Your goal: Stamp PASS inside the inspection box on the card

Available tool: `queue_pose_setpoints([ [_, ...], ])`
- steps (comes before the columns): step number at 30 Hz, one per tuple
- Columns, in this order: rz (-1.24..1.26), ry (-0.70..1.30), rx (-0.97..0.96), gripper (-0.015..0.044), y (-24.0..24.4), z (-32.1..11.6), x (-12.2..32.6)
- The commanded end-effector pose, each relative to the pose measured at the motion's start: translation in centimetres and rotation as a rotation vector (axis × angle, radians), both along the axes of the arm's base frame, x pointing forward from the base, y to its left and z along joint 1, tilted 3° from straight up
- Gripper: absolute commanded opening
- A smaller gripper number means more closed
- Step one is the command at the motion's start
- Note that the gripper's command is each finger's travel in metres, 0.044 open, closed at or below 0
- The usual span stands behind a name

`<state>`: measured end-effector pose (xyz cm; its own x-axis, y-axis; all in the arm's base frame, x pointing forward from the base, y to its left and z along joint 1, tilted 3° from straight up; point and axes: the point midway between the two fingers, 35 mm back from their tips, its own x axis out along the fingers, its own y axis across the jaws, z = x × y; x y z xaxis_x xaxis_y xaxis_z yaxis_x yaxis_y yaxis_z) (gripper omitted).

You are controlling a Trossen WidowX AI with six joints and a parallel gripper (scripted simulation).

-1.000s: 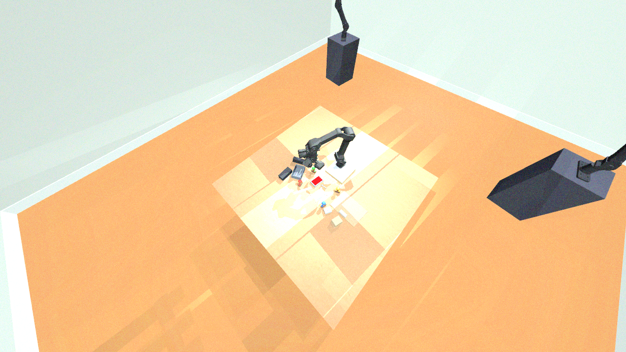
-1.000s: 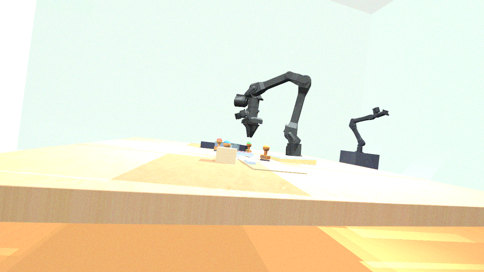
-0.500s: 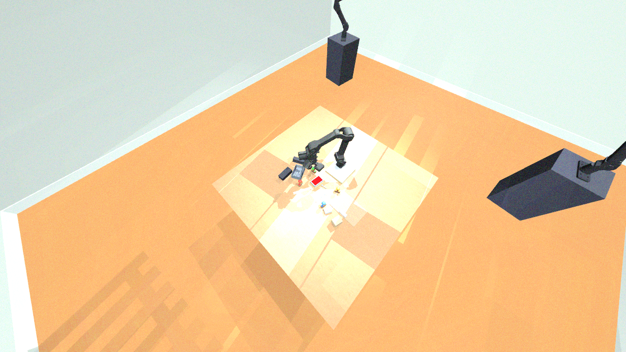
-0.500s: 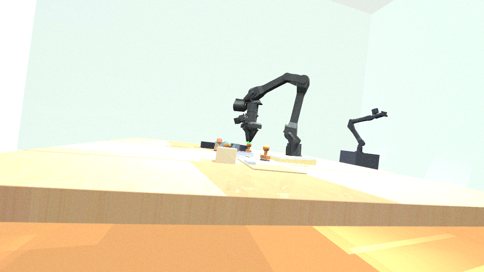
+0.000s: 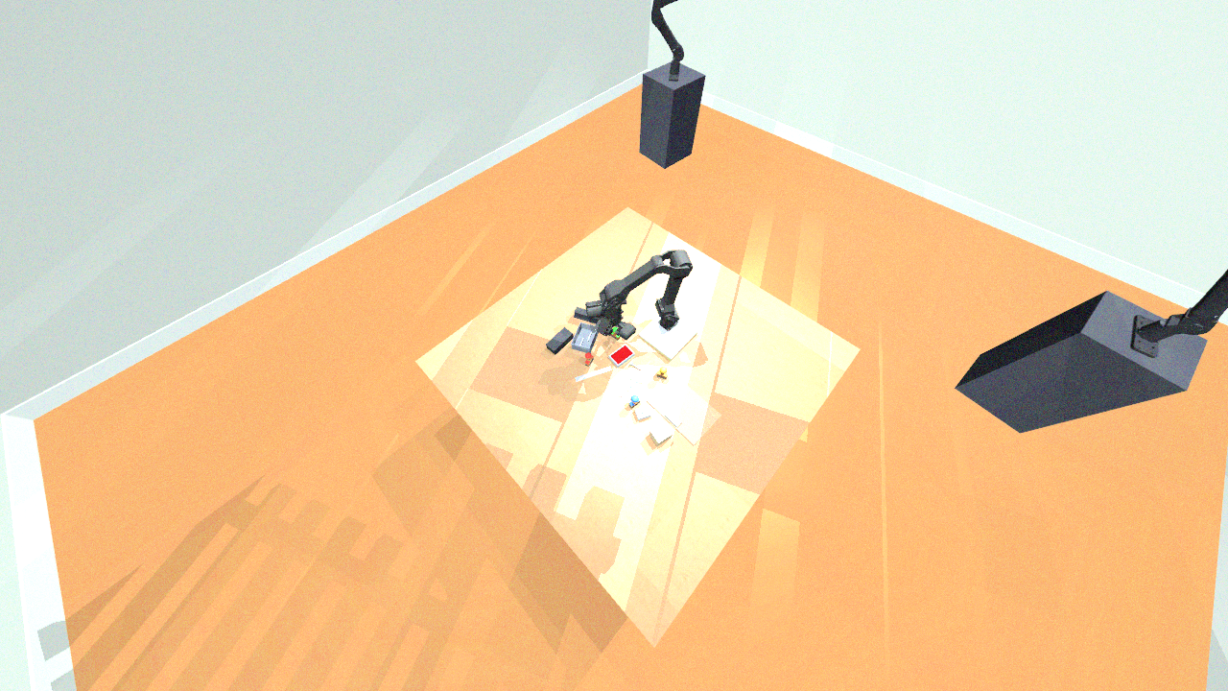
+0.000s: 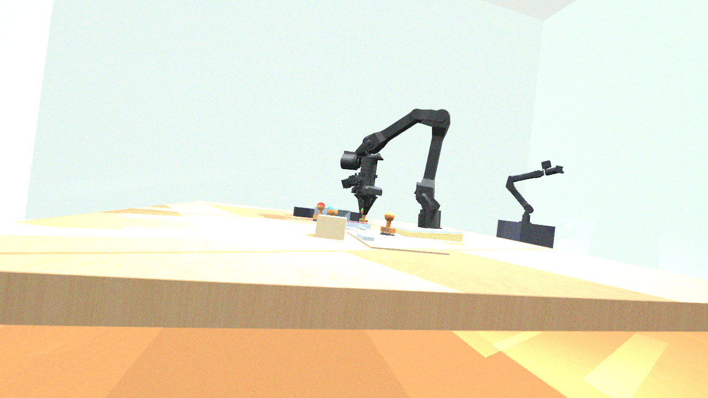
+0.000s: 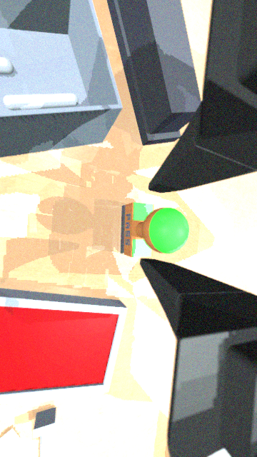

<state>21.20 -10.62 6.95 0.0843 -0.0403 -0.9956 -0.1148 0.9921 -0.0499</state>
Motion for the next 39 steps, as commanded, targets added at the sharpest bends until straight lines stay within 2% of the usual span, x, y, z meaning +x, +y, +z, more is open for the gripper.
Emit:
queue_pose_setpoints([
  [1, -0.005, 0.007, 0.008, 0.0218, 0.1, -1.0, -0.2],
  [15, -0.005, 0.007, 0.009, 0.0218, 0.2, -2.0, -0.3],
  [36, 0.0, 0.005, 0.003, 0.0078, 0.1, -1.8, -0.1],
  [39, 0.0, 0.005, 0.004, 0.0, 0.1, -1.7, -0.1],
])
